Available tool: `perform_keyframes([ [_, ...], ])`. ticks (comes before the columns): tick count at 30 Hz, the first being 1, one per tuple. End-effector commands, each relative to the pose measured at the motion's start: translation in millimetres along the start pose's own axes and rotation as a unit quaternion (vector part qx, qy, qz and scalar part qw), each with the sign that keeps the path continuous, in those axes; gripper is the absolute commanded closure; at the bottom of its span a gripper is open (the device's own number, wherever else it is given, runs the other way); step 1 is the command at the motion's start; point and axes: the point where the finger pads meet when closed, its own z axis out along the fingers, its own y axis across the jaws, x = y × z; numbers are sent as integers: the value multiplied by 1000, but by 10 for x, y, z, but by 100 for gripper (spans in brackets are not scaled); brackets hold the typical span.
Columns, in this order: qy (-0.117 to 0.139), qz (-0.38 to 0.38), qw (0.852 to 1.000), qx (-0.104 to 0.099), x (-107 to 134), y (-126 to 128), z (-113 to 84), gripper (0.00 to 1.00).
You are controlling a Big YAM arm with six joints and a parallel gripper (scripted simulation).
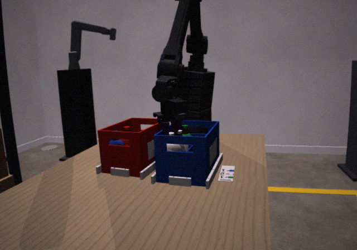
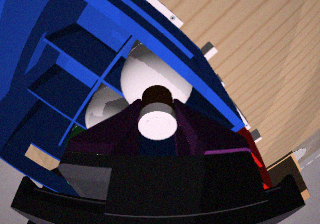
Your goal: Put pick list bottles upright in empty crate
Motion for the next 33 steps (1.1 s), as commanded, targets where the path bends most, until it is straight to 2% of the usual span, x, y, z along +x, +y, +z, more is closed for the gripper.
perform_keyframes([
  [1,-42,-4,999,33,-426,-222,-314,100],
  [6,-38,-4,999,29,-396,-202,-228,100],
  [7,-45,-5,998,35,-446,-232,-338,100],
  [9,-45,-5,998,35,-449,-233,-328,100],
  [13,-36,-3,999,28,-380,-203,-169,100],
  [16,-43,-5,998,33,-439,-227,-273,100],
  [19,-39,-4,999,30,-411,-210,-188,100],
  [24,-41,-3,999,32,-418,-227,-238,100],
  [33,-41,-4,999,32,-412,-225,-207,100],
])
